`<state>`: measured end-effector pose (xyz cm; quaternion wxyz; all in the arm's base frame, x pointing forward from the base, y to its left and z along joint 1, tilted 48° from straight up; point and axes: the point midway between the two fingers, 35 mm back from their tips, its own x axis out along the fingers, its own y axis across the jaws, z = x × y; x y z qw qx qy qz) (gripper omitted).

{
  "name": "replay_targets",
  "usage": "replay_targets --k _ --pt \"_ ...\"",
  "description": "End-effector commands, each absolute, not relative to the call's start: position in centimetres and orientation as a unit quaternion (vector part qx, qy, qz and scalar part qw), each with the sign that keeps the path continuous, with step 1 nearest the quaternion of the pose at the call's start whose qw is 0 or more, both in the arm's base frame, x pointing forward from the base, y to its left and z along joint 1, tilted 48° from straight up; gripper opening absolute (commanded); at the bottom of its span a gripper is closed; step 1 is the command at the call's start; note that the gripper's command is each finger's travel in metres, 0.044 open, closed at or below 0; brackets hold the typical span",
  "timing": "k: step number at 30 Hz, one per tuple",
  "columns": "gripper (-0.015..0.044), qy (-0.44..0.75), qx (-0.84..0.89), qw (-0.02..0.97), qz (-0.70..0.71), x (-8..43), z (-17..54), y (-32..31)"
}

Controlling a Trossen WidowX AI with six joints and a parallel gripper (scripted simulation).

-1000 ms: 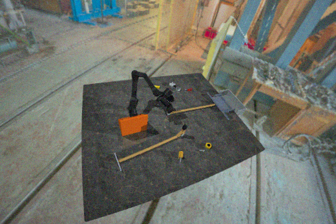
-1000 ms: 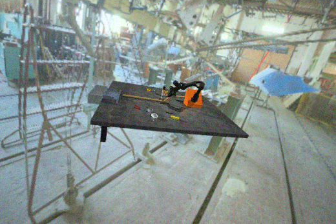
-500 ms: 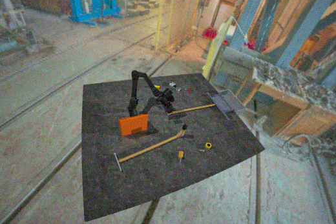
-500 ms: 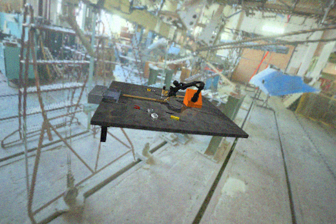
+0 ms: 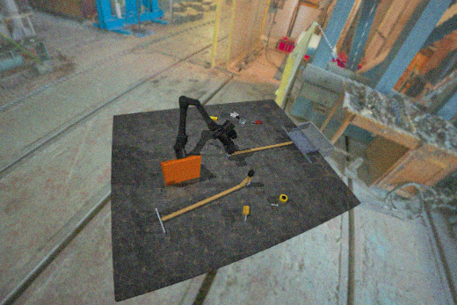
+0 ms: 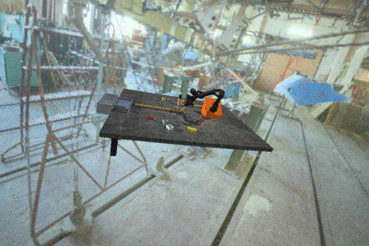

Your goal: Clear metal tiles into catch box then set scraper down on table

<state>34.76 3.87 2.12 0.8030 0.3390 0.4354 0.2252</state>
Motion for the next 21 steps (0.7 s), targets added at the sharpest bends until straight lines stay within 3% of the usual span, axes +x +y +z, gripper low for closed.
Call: replay_targets --k 1,21 --pt "0.0000 0.435 0.339 0.803 0.225 34.76 2.12 3.84" --pt "0.0000 0.435 0.335 0.804 0.228 34.60 2.31 3.73"
